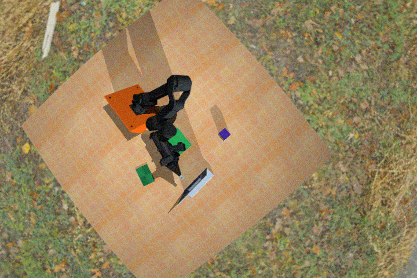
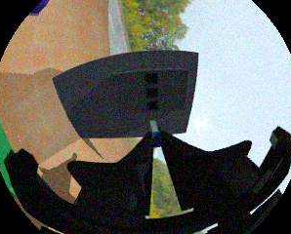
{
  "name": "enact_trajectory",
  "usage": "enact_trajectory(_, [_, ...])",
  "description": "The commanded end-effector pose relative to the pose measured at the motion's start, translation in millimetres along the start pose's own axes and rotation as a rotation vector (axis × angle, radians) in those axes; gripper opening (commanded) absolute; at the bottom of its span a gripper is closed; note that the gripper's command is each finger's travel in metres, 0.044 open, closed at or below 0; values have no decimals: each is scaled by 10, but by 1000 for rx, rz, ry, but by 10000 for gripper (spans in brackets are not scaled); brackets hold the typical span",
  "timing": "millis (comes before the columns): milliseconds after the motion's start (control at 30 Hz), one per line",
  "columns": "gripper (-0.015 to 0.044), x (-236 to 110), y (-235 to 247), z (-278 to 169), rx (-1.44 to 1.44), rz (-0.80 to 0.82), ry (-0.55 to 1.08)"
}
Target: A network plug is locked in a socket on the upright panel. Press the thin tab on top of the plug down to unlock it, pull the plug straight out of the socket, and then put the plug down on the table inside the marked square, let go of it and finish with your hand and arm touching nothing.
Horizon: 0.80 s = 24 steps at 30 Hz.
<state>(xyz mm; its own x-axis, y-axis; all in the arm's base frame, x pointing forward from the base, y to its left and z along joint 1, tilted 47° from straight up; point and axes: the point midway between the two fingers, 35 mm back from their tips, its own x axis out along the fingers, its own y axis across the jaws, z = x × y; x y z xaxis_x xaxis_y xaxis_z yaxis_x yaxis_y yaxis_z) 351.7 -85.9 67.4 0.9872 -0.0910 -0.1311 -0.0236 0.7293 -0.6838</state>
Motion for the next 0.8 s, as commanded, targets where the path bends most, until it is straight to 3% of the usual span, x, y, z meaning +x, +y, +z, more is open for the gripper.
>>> enact_trajectory(0, [0,-48,16,-12,-7,11,1])
enact_trajectory(300, [0,-105,16,-35,-7,17,6])
enact_trajectory(767, [0,-202,-384,-61,-4,-14,-19])
